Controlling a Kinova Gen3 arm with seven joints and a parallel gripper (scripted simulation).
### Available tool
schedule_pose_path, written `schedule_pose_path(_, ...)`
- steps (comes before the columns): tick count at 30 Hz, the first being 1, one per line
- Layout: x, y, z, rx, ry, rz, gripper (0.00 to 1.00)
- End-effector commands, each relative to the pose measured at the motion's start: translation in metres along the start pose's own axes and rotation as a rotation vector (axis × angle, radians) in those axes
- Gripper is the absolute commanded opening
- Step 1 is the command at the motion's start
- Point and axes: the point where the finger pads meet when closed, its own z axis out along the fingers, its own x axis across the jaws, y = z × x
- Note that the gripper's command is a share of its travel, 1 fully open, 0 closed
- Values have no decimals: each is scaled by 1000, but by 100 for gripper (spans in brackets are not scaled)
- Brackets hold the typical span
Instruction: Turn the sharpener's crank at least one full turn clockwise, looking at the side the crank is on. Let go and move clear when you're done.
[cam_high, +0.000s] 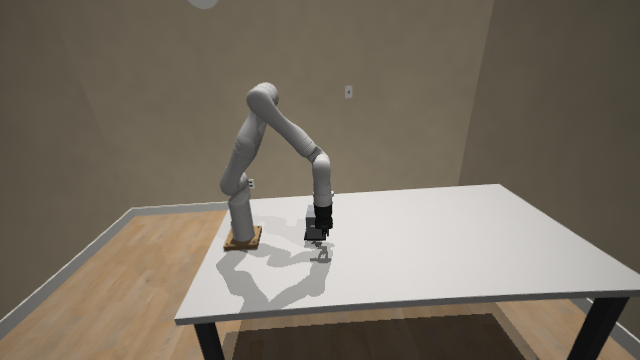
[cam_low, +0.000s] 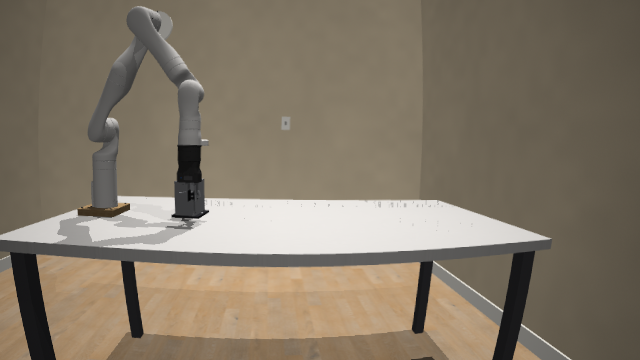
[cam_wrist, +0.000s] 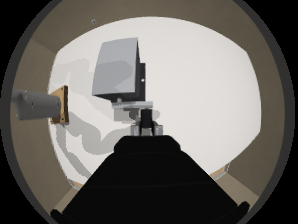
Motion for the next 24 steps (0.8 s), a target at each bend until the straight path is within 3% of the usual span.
schedule_pose_path(1, 0, 0, 0, 0, 0, 0, 0)
schedule_pose_path(24, 0, 0, 10, 0, 0, 0, 0)
